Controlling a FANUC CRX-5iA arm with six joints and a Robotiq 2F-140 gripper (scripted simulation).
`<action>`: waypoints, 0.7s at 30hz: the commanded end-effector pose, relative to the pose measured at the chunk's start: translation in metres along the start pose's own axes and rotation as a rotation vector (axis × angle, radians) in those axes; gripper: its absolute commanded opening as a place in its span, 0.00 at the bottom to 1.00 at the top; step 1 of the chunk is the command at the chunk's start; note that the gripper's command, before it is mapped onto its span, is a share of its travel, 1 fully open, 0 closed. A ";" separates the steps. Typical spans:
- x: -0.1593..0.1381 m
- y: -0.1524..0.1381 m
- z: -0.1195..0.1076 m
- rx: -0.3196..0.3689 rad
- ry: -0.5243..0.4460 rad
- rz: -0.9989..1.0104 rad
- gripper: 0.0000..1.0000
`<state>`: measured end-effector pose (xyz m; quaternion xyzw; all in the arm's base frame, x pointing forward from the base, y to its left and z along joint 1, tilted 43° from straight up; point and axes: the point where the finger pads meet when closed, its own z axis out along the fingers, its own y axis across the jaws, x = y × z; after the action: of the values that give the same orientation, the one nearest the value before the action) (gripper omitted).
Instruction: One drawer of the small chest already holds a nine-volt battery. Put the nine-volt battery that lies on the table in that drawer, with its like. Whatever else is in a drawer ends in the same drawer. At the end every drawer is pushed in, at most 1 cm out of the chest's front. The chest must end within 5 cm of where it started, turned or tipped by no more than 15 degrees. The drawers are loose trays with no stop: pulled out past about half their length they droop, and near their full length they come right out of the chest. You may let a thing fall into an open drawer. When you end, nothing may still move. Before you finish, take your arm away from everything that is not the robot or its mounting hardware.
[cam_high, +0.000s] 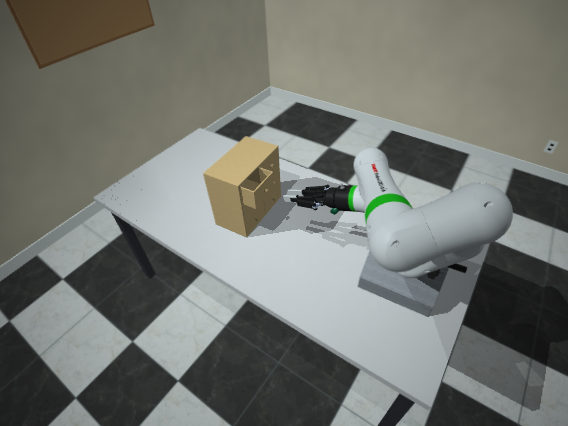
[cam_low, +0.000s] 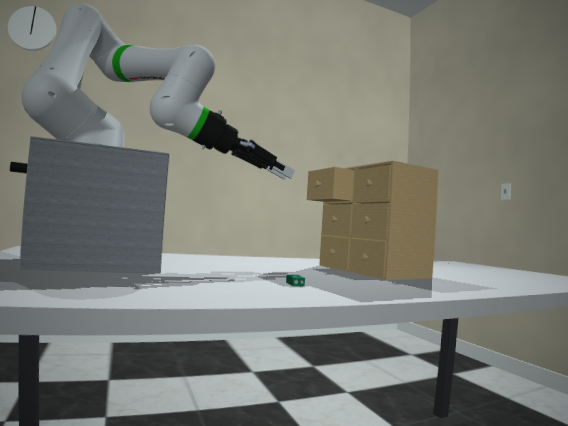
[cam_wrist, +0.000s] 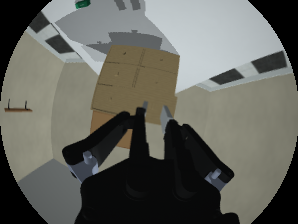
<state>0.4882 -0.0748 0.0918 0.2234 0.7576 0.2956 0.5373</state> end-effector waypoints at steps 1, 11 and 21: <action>-0.002 -0.001 -0.001 0.002 -0.004 -0.002 0.20; -0.003 0.000 -0.003 0.001 0.013 -0.002 0.20; -0.005 0.000 -0.009 0.001 0.069 -0.002 0.20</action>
<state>0.4829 -0.0797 0.0963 0.2154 0.7726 0.3012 0.5157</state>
